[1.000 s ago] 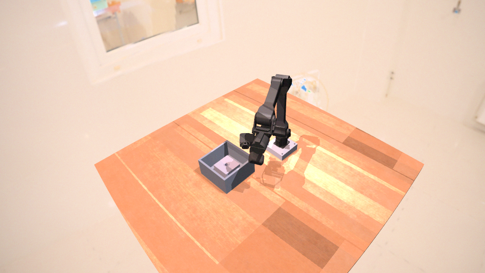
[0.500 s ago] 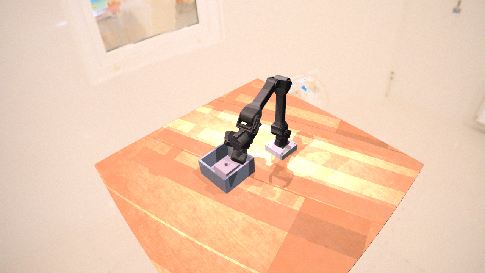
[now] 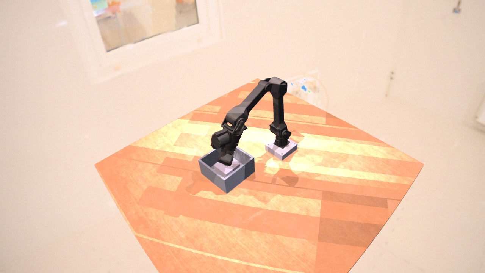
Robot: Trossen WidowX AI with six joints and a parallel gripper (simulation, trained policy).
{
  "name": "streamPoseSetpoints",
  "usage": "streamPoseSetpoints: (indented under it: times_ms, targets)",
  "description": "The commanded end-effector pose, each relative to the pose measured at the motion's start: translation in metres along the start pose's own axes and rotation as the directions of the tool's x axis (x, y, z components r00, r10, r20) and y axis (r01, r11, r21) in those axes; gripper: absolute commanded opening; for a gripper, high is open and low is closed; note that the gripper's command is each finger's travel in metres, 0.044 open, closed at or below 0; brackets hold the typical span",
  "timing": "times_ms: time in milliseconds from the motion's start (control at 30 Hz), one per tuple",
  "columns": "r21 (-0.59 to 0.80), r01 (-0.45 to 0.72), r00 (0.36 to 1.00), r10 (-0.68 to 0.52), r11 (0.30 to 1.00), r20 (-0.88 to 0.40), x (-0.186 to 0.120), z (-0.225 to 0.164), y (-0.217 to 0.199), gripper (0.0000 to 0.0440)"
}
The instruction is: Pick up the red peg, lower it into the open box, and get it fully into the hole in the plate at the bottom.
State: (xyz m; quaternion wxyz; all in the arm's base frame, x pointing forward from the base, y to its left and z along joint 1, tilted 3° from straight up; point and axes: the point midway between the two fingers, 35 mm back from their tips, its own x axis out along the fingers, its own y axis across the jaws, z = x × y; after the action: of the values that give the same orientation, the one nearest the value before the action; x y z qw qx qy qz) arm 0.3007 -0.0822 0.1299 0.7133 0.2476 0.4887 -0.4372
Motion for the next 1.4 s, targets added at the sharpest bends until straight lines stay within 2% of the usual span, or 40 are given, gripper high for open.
streamPoseSetpoints:
  times_ms: [0, 267, 333, 500, 633, 767, 1033, 1367]
  targets:
    - [-0.022, -0.01, 1.0, 0.009, 1.0, -0.016, 0.012, 0.009, 0.002, 0.0]
    - [-0.091, -0.036, 0.998, 0.03, 0.995, -0.061, 0.039, 0.012, 0.007, 0.0002]
    - [-0.112, -0.041, 0.996, 0.032, 0.993, -0.079, 0.045, 0.01, 0.008, 0.0022]
    - [-0.14, -0.048, 0.992, 0.031, 0.989, -0.121, 0.06, 0.008, 0.01, 0.0144]
    - [-0.167, -0.072, 0.99, 0.05, 0.983, -0.13, 0.062, 0.015, 0.015, 0.0176]
    - [-0.188, -0.088, 0.987, 0.061, 0.978, -0.146, 0.059, 0.021, 0.022, 0.0237]
    - [-0.209, -0.147, 0.976, 0.108, 0.967, -0.188, 0.048, 0.029, 0.042, 0.044]
    - [-0.229, -0.281, 0.949, 0.234, 0.932, -0.21, 0.017, 0.044, 0.08, 0.044]
